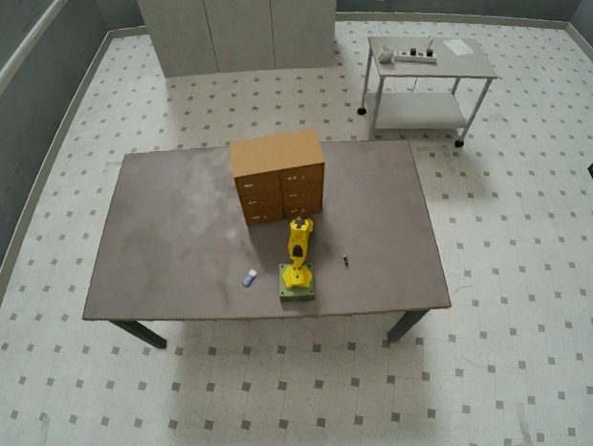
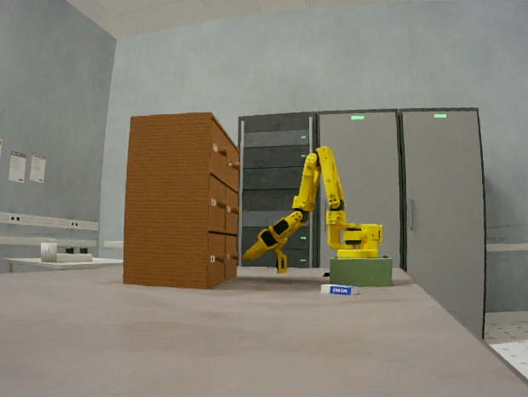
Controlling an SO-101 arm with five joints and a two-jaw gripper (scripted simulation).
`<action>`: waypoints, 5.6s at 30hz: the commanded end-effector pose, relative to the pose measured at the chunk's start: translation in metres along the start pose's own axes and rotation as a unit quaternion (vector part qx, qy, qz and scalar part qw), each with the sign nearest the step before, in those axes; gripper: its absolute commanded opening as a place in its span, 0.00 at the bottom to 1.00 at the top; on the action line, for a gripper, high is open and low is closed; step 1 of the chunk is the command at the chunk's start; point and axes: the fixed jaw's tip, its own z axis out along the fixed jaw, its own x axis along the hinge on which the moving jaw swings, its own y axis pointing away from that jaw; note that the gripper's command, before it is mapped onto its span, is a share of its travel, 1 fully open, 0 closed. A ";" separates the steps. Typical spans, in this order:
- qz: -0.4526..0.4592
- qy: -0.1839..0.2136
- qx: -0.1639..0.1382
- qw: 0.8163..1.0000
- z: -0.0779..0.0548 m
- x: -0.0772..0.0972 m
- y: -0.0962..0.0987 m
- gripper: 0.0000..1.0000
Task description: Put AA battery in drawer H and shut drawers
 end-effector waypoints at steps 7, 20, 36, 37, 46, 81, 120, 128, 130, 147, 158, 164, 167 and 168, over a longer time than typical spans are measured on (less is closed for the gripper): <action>0.018 0.007 -0.011 1.000 -0.016 -0.007 0.006 0.21; 0.019 -0.006 -0.010 1.000 -0.016 -0.004 0.006 0.21; 0.021 -0.051 -0.008 0.998 -0.026 0.006 0.005 0.21; 0.021 -0.054 -0.008 0.998 -0.027 0.007 0.005 0.21; 0.023 -0.083 -0.007 0.996 -0.039 0.012 0.004 0.21; 0.027 -0.181 -0.005 0.983 -0.105 0.010 0.001 0.21; 0.027 -0.188 -0.004 0.982 -0.123 0.008 0.001 0.21; 0.025 -0.130 -0.004 0.991 -0.120 0.027 0.001 0.21; 0.024 -0.116 -0.004 0.993 -0.120 0.032 0.002 0.21; 0.172 -0.113 -0.024 0.978 -0.120 0.029 0.003 0.21; 0.280 -0.109 -0.039 0.953 -0.121 0.028 0.003 0.21; 0.351 -0.106 -0.048 0.929 -0.121 0.027 0.003 0.21; 0.385 -0.103 -0.053 0.916 -0.121 0.026 0.003 0.21; 0.385 -0.103 -0.053 0.916 -0.121 0.026 0.003 0.21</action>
